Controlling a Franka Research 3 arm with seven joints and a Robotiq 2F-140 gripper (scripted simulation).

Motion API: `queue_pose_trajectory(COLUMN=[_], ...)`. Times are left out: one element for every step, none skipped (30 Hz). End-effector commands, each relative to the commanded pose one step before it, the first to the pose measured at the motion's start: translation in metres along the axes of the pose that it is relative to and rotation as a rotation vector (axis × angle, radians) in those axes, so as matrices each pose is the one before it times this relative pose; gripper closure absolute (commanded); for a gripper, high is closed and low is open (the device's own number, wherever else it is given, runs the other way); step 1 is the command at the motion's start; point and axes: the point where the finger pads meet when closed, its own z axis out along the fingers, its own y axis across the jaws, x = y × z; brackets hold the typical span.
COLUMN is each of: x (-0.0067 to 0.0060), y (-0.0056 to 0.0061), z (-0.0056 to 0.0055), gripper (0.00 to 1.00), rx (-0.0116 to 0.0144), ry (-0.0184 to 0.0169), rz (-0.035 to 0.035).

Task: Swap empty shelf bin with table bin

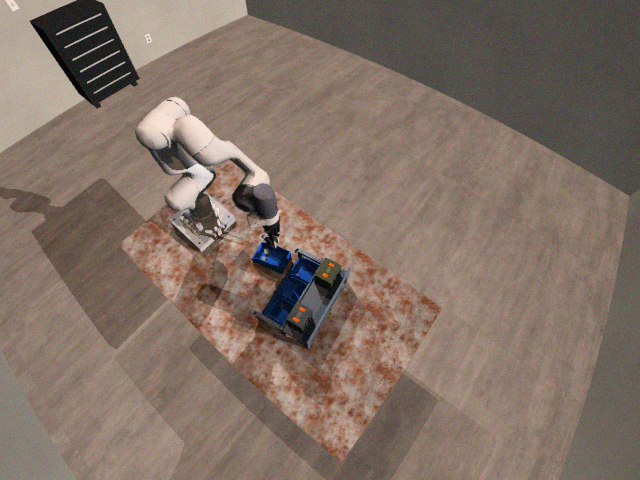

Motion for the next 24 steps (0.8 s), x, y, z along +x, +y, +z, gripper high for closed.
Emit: queue_pose_trajectory(x=[-0.00100,0.00000,0.00000,0.00000,0.00000,0.00000,0.00000,0.00000,0.00000,0.00000,0.00000,0.00000,0.00000,0.00000,0.00000,0.00000,0.00000,0.00000,0.00000,0.00000,0.00000,0.00000,0.00000,0.00000], y=[-0.00071,0.00000,0.00000,0.00000,0.00000,0.00000,0.00000,0.00000,0.00000,0.00000,0.00000,0.00000,0.00000,0.00000,0.00000,0.00000,0.00000,0.00000,0.00000,0.00000,0.00000,0.00000,0.00000,0.00000], z=[-0.00009,0.00000,0.00000,0.00000,0.00000,0.00000,0.00000,0.00000,0.00000,0.00000,0.00000,0.00000,0.00000,0.00000,0.00000,0.00000,0.00002,0.00006,0.00011,0.00018,0.00026,0.00034,0.00043,0.00053], gripper=[0.85,0.85,0.85,0.85,0.85,0.85,0.85,0.85,0.85,0.85,0.85,0.85,0.85,0.85,0.85,0.85,0.85,0.85,0.85,0.85,0.85,0.85,0.85,0.85], rx=[0.00220,0.00000,0.00000,0.00000,0.00000,0.00000,0.00000,0.00000,0.00000,0.00000,0.00000,0.00000,0.00000,0.00000,0.00000,0.00000,0.00000,0.00000,0.00000,0.00000,0.00000,0.00000,0.00000,0.00000], ry=[-0.00174,0.00000,0.00000,0.00000,0.00000,0.00000,0.00000,0.00000,0.00000,0.00000,0.00000,0.00000,0.00000,0.00000,0.00000,0.00000,0.00000,0.00000,0.00000,0.00000,0.00000,0.00000,0.00000,0.00000], rz=[-0.00155,0.00000,0.00000,0.00000,0.00000,0.00000,0.00000,0.00000,0.00000,0.00000,0.00000,0.00000,0.00000,0.00000,0.00000,0.00000,0.00000,0.00000,0.00000,0.00000,0.00000,0.00000,0.00000,0.00000])
